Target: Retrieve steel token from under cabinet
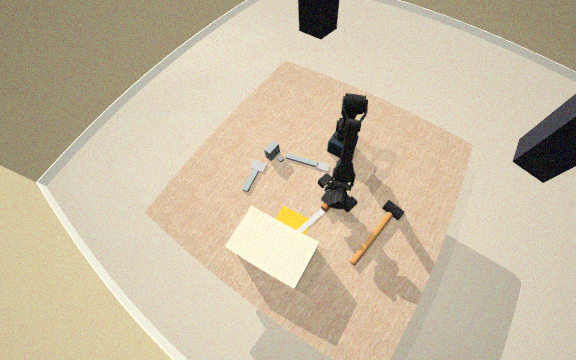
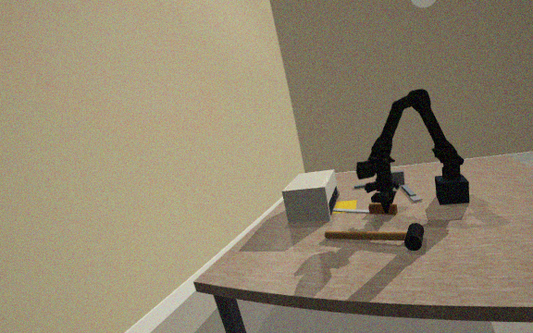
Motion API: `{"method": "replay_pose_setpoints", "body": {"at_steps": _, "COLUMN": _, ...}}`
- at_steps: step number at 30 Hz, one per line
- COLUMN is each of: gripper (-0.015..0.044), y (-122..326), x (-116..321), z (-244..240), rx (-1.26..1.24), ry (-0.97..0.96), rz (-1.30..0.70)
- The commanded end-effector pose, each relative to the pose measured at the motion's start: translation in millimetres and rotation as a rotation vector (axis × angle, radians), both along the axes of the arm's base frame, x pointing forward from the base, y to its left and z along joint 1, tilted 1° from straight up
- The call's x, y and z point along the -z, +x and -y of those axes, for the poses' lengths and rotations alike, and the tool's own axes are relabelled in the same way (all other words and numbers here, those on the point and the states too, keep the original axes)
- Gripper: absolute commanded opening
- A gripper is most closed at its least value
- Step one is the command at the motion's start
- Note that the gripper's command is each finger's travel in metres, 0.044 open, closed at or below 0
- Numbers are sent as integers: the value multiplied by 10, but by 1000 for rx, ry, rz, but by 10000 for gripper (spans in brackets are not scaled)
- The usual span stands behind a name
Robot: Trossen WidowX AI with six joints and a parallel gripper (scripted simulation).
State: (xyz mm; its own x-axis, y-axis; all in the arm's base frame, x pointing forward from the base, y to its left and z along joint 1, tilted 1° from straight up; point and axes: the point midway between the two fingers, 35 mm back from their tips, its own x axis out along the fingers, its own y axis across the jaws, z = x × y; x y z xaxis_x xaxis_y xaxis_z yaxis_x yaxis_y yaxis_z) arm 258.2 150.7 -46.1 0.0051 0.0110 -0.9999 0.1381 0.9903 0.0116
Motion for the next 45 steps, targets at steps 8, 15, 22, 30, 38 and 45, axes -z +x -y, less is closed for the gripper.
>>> {"method": "replay_pose_setpoints", "body": {"at_steps": 8, "gripper": 0, "y": -194, "x": 10, "z": -32, "rx": 1, "ry": -1, "rz": -7}}
{"method": "replay_pose_setpoints", "body": {"at_steps": 15, "gripper": 0, "y": -302, "x": 11, "z": -57, "rx": 1, "ry": -1, "rz": -8}}
{"method": "replay_pose_setpoints", "body": {"at_steps": 22, "gripper": 0, "y": -412, "x": 12, "z": -85, "rx": 1, "ry": -1, "rz": -9}}
{"method": "replay_pose_setpoints", "body": {"at_steps": 30, "gripper": 0, "y": -422, "x": 1, "z": -112, "rx": 0, "ry": 1, "rz": -2}}
{"method": "replay_pose_setpoints", "body": {"at_steps": 38, "gripper": 0, "y": -472, "x": -26, "z": -154, "rx": 8, "ry": 0, "rz": -8}}
{"method": "replay_pose_setpoints", "body": {"at_steps": 45, "gripper": 157, "y": -459, "x": -12, "z": -133, "rx": 5, "ry": -2, "rz": -7}}
